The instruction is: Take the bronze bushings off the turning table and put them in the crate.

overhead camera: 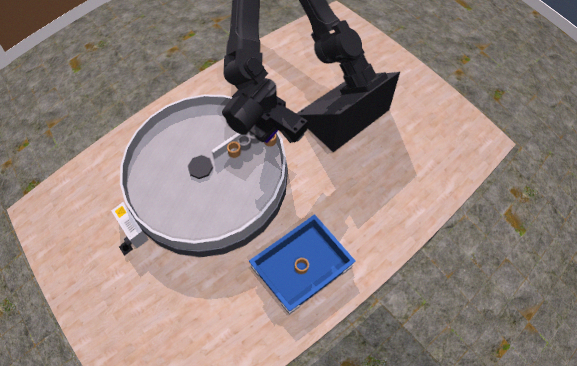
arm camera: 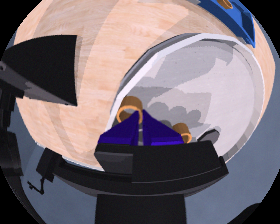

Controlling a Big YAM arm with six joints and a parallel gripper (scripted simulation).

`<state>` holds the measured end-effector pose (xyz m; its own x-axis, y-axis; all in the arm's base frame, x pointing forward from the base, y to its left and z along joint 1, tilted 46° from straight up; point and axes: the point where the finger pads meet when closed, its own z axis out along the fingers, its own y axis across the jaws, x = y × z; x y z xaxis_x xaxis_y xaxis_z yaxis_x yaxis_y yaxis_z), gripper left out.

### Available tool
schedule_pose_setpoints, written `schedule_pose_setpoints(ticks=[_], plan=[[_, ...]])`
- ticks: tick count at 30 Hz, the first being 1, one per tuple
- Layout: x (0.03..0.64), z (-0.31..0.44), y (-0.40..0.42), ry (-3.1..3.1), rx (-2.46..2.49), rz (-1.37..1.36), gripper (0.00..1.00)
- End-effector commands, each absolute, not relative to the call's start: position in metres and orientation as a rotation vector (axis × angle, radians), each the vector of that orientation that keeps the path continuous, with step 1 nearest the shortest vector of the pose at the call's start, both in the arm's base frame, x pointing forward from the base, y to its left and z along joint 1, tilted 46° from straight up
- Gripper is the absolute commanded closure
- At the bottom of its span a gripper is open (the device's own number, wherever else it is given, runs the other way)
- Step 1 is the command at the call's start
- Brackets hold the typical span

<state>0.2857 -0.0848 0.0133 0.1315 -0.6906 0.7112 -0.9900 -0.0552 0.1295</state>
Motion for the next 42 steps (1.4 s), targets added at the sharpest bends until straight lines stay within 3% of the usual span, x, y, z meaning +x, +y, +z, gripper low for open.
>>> schedule_pose_setpoints(ticks=[1,23,42], plan=[[0.296,0.019,-0.083,-1.625,1.825,0.659,1.00],[0.308,0.071,-0.028,-1.652,1.836,0.686,1.00],[0.299,0.064,-0.029,-1.624,1.830,0.661,1.00]])
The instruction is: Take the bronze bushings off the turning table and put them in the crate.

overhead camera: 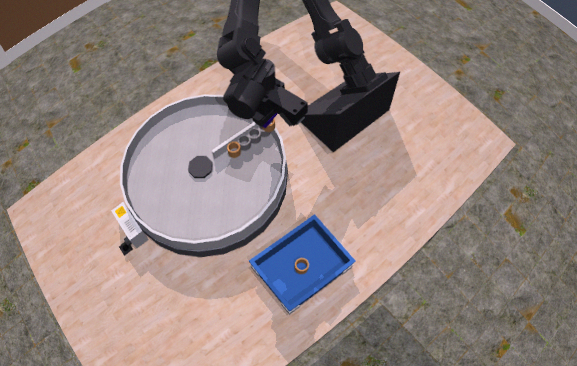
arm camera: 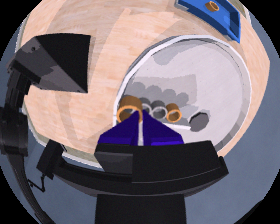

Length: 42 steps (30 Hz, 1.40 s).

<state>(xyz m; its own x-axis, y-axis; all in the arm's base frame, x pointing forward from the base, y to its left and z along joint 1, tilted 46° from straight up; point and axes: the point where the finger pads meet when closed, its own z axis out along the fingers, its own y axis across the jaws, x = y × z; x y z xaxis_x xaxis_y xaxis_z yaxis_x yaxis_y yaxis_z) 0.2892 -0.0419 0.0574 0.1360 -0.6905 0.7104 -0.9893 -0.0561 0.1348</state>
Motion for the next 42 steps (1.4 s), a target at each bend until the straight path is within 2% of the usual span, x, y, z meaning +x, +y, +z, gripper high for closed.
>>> schedule_pose_setpoints(ticks=[1,28,42], plan=[[0.299,0.064,-0.029,-1.624,1.830,0.661,1.00],[0.311,0.063,-0.023,-1.642,1.834,0.678,1.00],[0.339,0.006,0.030,-1.653,1.841,0.680,1.00]])
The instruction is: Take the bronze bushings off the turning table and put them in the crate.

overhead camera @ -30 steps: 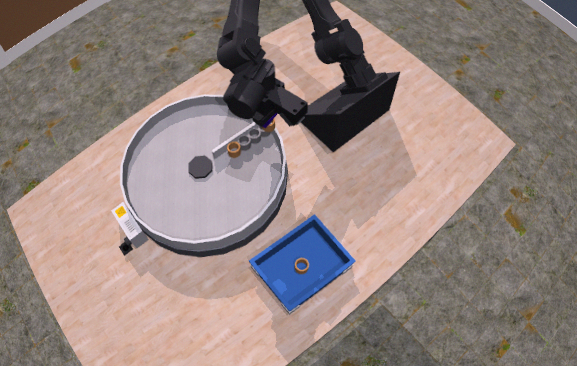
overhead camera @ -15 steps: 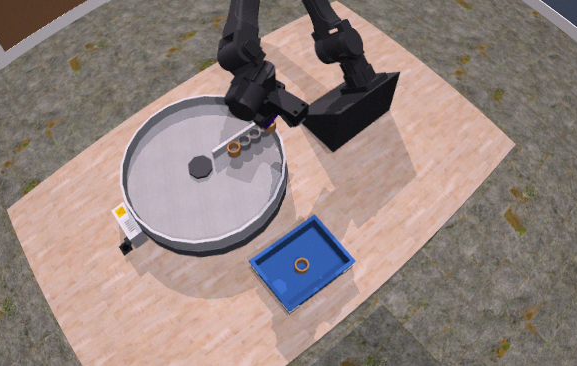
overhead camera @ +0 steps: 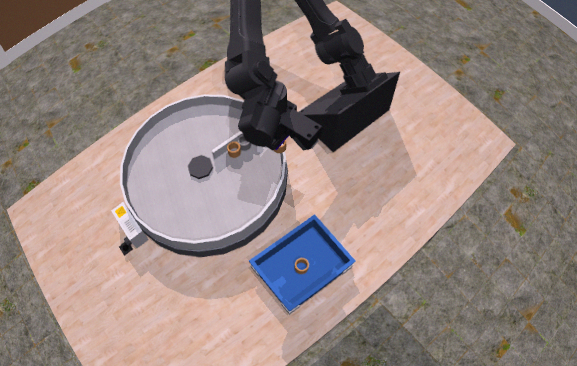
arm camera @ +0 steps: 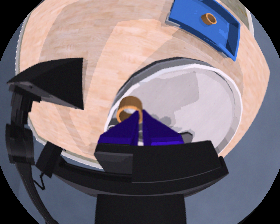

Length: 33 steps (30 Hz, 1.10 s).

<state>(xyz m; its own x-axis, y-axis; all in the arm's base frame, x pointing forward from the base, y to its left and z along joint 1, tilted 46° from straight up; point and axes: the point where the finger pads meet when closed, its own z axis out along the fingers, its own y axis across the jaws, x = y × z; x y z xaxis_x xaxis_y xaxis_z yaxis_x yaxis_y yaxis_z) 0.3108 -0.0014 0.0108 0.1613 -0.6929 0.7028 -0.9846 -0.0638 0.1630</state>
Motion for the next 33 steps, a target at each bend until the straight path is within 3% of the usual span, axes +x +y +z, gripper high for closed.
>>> schedule_pose_setpoints(ticks=[1,33], plan=[[0.339,0.006,0.030,-1.653,1.841,0.680,1.00],[0.406,-0.142,0.171,-1.635,1.844,0.661,1.00]])
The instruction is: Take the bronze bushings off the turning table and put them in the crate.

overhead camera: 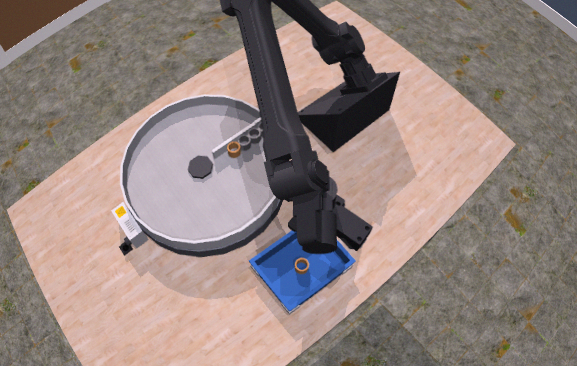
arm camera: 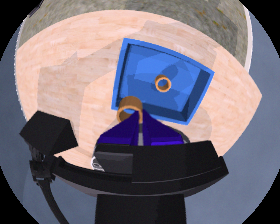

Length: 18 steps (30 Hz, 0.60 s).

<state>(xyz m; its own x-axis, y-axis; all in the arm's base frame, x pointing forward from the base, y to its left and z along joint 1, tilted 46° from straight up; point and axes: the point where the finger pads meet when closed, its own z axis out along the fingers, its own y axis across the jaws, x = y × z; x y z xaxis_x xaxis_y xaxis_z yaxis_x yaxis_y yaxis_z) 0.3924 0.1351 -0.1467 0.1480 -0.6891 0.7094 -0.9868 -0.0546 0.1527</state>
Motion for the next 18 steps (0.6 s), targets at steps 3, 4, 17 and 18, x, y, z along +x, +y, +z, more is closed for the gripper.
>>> schedule_pose_setpoints(ticks=[3,4,17,18], plan=[[0.408,-0.144,0.174,-1.635,1.844,0.662,1.00],[0.413,-0.132,0.179,-1.659,1.855,0.675,1.00],[0.415,-0.137,0.184,-1.657,1.854,0.675,1.00],[0.415,-0.137,0.184,-1.657,1.854,0.675,1.00]])
